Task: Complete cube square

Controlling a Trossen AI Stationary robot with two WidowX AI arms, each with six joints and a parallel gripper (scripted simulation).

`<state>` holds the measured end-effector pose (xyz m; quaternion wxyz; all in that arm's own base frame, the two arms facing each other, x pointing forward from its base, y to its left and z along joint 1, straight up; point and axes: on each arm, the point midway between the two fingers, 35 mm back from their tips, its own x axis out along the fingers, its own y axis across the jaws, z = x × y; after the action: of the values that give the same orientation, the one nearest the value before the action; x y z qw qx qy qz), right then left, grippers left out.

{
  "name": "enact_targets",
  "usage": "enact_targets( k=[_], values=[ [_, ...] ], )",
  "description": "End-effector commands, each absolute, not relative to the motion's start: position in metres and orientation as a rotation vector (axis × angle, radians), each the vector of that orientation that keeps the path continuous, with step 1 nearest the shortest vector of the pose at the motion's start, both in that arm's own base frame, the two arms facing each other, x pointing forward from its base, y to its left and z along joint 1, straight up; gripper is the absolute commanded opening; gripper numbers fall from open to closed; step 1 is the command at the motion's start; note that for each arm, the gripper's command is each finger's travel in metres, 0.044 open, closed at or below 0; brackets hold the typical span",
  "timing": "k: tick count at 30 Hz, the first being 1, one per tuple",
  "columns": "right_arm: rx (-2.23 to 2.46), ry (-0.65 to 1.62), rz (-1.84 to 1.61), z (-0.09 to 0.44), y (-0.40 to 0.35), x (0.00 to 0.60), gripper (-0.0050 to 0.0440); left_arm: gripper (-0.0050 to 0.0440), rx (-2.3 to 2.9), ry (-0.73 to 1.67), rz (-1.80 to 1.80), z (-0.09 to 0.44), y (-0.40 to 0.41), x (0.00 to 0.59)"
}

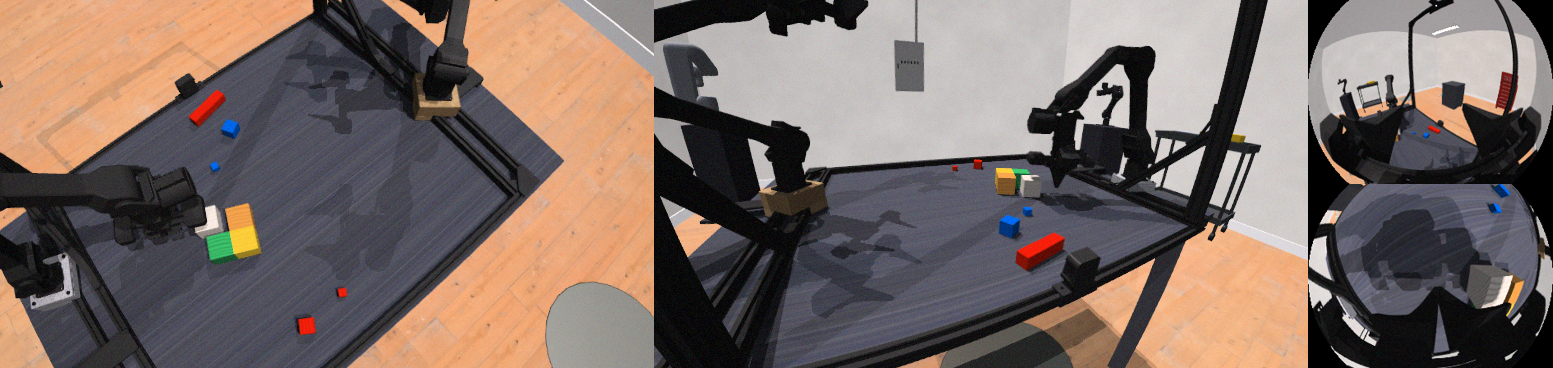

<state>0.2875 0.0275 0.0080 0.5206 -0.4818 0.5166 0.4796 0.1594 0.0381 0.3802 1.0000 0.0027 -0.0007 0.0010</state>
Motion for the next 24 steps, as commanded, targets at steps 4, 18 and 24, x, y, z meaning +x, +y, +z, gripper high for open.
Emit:
enact_targets(
  k=[4,18,24],
  values=[
    [-1.155,1.243,1.155,0.006,0.027,0.292,0.0000,0.0400,-0.001,-0.001,0.000,0.380,0.038,0.159],
    [-1.155,1.243,1.155,0.006,0.026,0.300,0.0000,0.0400,-0.001,-0.001,0.000,0.380,0.038,0.159],
    [-1.155,1.243,1.155,0.006,0.026,0.302,0.0000,0.0400,-0.001,-0.001,0.000,0.380,0.038,0.159]
  ],
)
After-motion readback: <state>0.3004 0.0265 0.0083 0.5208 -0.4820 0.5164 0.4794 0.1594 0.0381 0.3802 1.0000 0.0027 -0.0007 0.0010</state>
